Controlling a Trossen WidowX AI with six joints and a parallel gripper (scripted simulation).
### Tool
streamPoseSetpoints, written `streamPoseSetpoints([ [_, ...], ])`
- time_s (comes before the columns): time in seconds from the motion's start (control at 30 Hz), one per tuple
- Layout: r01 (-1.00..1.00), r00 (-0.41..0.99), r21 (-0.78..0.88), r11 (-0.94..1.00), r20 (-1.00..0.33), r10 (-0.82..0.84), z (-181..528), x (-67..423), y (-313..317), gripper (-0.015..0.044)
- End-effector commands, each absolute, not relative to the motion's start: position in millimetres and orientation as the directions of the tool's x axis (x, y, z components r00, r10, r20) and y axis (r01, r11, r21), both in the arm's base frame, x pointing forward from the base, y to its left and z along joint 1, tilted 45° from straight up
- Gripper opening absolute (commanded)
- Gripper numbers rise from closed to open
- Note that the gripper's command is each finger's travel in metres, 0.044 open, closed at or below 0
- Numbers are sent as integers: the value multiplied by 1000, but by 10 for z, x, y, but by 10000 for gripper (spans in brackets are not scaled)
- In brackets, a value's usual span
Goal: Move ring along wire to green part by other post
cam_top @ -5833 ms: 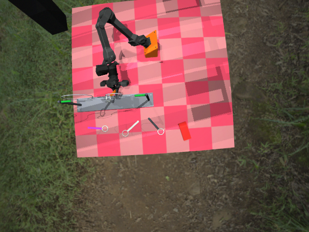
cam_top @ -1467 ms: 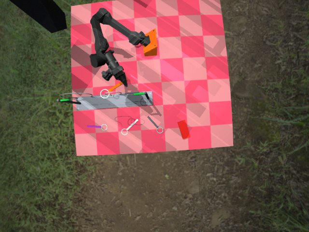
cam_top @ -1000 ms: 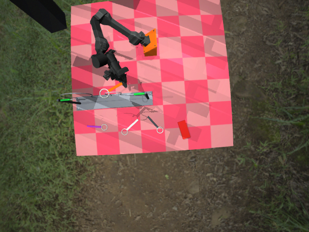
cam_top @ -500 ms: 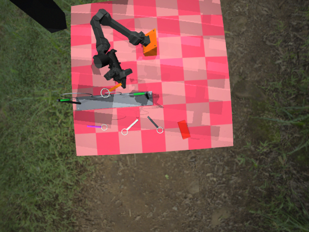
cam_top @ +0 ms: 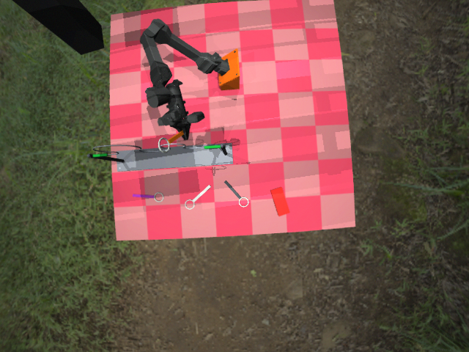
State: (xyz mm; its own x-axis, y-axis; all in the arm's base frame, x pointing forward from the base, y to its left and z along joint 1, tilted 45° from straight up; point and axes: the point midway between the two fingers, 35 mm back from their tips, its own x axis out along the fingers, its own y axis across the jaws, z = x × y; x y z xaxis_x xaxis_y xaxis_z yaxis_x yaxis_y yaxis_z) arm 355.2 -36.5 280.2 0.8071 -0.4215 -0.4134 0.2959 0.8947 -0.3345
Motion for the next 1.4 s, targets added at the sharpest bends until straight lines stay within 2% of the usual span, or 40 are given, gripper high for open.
streamPoseSetpoints([
  [0.0,295,802,-402,867,-389,-453,2827,3539,-408,-150],
  [0.73,243,767,-785,570,-203,-608,2996,3485,-657,-150],
  [1.37,172,754,-966,195,2,-657,3225,3454,-786,-150],
])
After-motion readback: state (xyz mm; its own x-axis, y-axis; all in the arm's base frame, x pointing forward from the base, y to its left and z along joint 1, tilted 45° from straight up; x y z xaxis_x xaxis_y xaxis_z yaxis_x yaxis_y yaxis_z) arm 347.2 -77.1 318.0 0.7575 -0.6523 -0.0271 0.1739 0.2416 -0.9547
